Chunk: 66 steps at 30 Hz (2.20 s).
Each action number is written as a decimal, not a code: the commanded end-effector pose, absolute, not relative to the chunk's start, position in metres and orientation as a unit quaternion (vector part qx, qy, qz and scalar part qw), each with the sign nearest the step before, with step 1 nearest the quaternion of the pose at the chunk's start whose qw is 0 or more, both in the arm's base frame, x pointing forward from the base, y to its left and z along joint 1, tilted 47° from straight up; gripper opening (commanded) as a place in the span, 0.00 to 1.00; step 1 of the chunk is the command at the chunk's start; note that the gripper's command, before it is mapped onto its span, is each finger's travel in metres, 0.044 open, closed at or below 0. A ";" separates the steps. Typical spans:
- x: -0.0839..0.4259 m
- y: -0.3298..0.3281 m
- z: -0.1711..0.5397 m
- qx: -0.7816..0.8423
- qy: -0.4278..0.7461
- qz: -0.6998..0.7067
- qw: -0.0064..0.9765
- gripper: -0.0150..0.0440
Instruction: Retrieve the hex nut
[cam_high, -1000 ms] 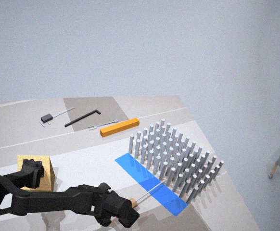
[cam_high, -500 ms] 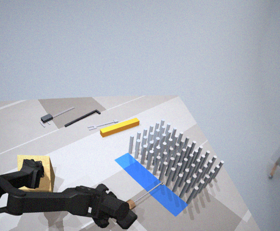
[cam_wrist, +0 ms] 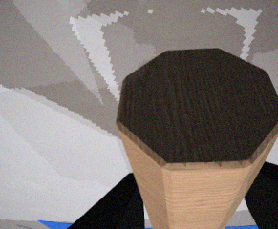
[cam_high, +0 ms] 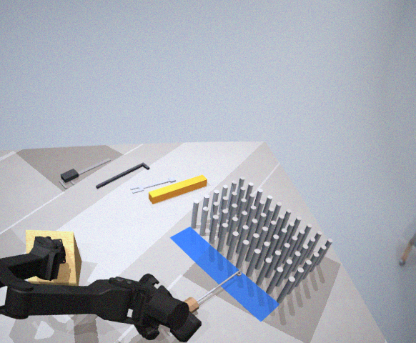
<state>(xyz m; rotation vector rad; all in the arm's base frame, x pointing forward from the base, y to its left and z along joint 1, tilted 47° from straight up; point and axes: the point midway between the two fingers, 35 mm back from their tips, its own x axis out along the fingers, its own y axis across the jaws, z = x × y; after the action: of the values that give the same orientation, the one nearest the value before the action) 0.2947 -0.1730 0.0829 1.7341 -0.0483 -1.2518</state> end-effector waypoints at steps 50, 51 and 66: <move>0.274 -0.137 0.138 0.713 -0.014 -0.515 0.476 0.25; 0.275 -0.134 0.141 0.713 -0.014 -0.515 0.475 0.25; 0.285 -0.081 0.194 0.714 -0.017 -0.514 0.475 0.25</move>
<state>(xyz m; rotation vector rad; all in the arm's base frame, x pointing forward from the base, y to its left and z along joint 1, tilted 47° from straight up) 0.2820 -0.0947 0.1766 1.7387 -0.0311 -1.2714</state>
